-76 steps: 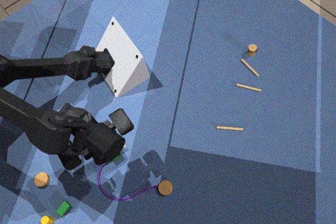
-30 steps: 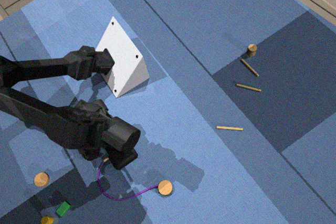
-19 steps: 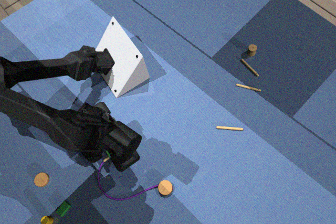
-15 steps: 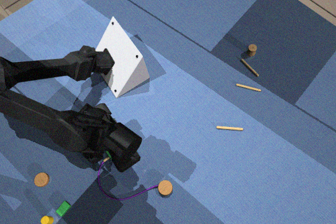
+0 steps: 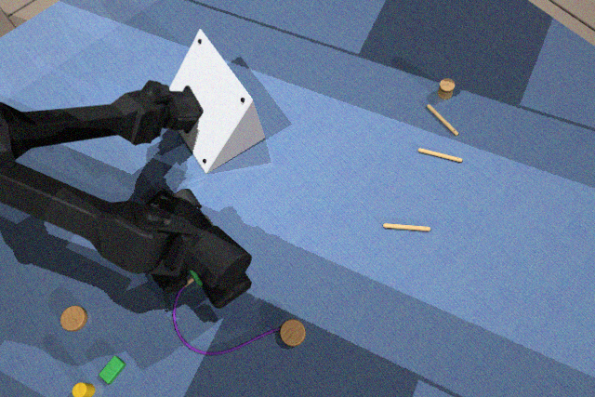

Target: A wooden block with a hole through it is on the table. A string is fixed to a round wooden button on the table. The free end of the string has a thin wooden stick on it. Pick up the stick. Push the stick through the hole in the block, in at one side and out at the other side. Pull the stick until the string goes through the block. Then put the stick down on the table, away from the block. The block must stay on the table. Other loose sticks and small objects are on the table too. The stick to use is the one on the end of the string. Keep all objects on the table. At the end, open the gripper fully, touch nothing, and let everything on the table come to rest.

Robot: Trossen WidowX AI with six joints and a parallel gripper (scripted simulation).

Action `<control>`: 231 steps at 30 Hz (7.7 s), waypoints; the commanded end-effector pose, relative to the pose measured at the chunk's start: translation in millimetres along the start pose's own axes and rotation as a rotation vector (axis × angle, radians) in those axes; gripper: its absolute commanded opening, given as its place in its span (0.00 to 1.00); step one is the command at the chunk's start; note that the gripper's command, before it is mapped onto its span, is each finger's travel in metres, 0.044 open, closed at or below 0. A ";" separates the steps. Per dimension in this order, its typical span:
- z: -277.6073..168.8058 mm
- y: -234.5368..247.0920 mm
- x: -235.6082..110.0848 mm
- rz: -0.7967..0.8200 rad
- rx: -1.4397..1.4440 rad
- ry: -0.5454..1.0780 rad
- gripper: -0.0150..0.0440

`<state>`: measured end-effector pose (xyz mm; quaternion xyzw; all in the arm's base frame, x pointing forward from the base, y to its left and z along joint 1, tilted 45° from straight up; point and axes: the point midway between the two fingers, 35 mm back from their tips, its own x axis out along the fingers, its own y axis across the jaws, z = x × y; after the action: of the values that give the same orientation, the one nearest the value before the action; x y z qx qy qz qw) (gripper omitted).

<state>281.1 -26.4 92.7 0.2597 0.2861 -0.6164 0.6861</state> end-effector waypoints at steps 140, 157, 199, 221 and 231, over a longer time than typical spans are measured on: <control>-97.3 -15.5 25.2 0.088 -0.080 -0.063 0.25; -112.5 -15.4 33.8 0.008 -0.095 -0.066 0.25; -114.4 -11.5 -69.7 0.032 -0.106 -0.065 1.00; -114.4 -11.6 -70.2 0.034 -0.108 -0.065 1.00; -114.4 -11.6 -70.2 0.034 -0.108 -0.065 1.00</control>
<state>255.8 102.4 62.4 0.2067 0.2922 -0.5966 0.7183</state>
